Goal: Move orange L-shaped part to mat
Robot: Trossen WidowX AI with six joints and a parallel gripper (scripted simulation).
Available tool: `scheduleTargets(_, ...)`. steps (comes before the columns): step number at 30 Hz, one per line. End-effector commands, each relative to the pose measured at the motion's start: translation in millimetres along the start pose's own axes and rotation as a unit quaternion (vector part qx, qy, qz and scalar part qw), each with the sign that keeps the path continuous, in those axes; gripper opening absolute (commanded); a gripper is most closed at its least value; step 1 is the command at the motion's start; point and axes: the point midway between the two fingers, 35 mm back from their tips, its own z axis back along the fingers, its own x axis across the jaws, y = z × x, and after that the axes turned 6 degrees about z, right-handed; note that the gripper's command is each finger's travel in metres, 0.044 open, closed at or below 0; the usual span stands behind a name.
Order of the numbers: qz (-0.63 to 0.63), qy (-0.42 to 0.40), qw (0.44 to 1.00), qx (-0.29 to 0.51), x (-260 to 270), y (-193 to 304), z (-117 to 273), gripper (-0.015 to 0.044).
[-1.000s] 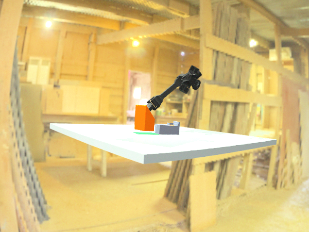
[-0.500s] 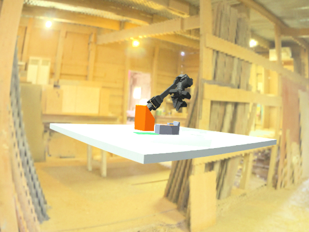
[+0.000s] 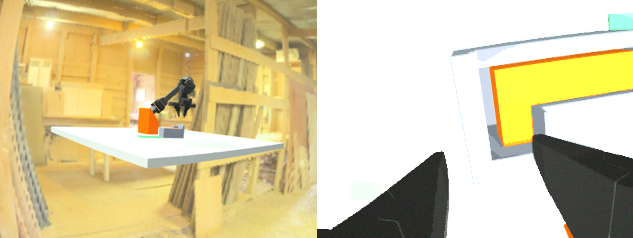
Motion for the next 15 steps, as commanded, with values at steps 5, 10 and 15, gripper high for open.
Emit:
scheduleTargets(5,-0.003,-0.004,1.0,0.003,2.4,1.9,-62.0,0.018)
scheduleTargets(10,-0.003,-0.005,1.0,0.003,3.0,3.2,-70.4,0.018)
scheduleTargets(15,-0.003,-0.005,1.0,0.003,2.9,2.9,-75.6,0.018)
